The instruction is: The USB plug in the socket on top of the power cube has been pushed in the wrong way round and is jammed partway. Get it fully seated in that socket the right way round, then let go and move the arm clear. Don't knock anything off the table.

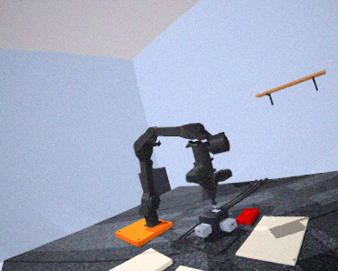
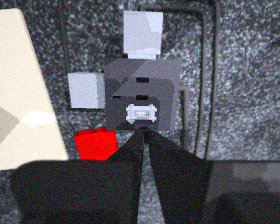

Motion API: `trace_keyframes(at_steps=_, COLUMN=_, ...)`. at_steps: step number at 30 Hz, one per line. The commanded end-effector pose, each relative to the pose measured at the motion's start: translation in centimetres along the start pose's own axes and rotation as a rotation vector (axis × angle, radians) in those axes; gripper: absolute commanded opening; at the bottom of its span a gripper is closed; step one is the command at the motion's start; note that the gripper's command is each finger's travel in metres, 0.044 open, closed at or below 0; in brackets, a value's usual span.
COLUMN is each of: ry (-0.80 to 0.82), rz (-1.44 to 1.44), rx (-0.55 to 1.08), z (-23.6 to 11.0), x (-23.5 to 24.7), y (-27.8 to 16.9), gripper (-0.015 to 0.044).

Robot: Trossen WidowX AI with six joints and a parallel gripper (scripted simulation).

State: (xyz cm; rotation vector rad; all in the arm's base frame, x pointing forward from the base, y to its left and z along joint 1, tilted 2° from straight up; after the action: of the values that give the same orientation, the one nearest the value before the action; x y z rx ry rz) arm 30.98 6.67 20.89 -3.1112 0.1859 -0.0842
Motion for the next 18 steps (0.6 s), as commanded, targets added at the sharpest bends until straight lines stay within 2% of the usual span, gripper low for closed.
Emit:
trace_keyframes(at_steps=1, ry=0.001, rz=-0.003, rx=0.0, z=0.07, x=0.02, y=0.02, gripper=0.0)
trace_keyframes(at_steps=18, ry=0.001, rz=-0.003, rx=0.0, z=0.27, x=0.03, y=0.05, gripper=0.0)
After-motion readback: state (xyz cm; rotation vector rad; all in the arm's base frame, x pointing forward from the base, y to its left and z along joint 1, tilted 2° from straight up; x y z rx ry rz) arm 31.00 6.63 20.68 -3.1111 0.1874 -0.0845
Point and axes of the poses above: the point midway between the two fingers, 35 mm back from their tips, its own z axis out along the fingers, its own x axis across the jaws, y = z × x, the point moved 5 cm from there along -z, back along the fingers, and after that the axes turned 3 degrees about -z, right-handed, at the moved point
